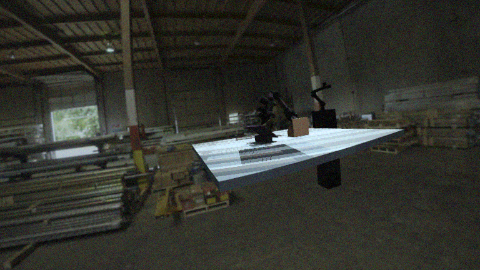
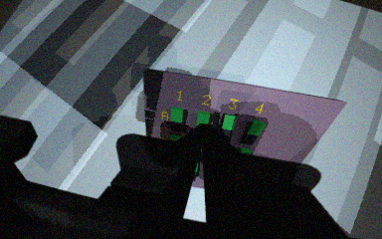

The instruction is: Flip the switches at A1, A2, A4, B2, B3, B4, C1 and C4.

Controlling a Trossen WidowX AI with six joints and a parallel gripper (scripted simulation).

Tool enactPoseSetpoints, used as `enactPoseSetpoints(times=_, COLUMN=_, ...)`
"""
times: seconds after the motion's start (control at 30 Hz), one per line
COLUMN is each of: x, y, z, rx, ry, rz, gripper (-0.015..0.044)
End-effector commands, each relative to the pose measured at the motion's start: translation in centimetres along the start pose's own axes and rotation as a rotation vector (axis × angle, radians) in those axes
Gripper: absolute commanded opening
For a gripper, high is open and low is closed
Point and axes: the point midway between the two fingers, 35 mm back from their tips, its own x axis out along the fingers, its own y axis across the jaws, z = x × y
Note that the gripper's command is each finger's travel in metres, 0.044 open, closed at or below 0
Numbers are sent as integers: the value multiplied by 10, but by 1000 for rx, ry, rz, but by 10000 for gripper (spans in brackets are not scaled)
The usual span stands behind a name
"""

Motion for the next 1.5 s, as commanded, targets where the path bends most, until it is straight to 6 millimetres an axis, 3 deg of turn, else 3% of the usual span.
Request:
enactPoseSetpoints(times=0.0, x=4, y=1, z=0, rx=-2, ry=-1, rz=4, gripper=0)
enactPoseSetpoints(times=0.27, x=15, y=1, z=1, rx=-2, ry=-1, rz=3, gripper=0)
enactPoseSetpoints(times=1.47, x=18, y=1, z=1, rx=-2, ry=-1, rz=3, gripper=0)
